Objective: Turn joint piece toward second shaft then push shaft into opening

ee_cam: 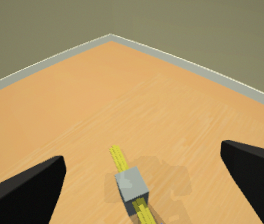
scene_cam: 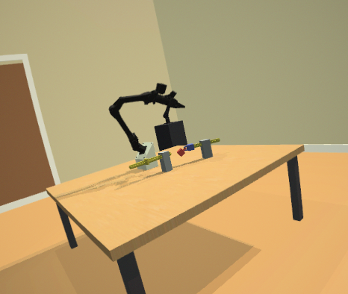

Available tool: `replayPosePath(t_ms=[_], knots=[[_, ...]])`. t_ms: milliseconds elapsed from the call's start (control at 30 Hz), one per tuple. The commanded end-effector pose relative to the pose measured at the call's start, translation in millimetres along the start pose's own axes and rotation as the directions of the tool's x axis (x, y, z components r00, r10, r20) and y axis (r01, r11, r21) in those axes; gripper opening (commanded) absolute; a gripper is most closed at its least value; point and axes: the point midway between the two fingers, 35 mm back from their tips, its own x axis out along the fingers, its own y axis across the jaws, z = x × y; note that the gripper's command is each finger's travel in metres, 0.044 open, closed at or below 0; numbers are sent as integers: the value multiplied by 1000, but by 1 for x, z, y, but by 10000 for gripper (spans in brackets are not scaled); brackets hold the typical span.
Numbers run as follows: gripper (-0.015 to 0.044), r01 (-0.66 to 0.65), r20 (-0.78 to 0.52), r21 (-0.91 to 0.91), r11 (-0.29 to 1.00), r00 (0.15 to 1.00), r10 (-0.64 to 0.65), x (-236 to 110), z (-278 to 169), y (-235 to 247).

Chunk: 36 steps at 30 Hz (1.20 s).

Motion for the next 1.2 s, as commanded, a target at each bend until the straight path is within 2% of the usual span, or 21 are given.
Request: replayPosePath(t_ms=[0, 267, 533, 833, 1167], knots=[[440, 14, -121, 100, 995, 993, -1, 16, -22, -5], [440, 80, -325, 255, 964, 946, 8, 36, -62, -12], [440, 215, -517, 375, 902, 856, 11, 47, -101, -20], [440, 412, -704, 433, 802, 710, 15, 51, -144, -30], [440, 637, -862, 389, 665, 507, 18, 45, -185, -42]])
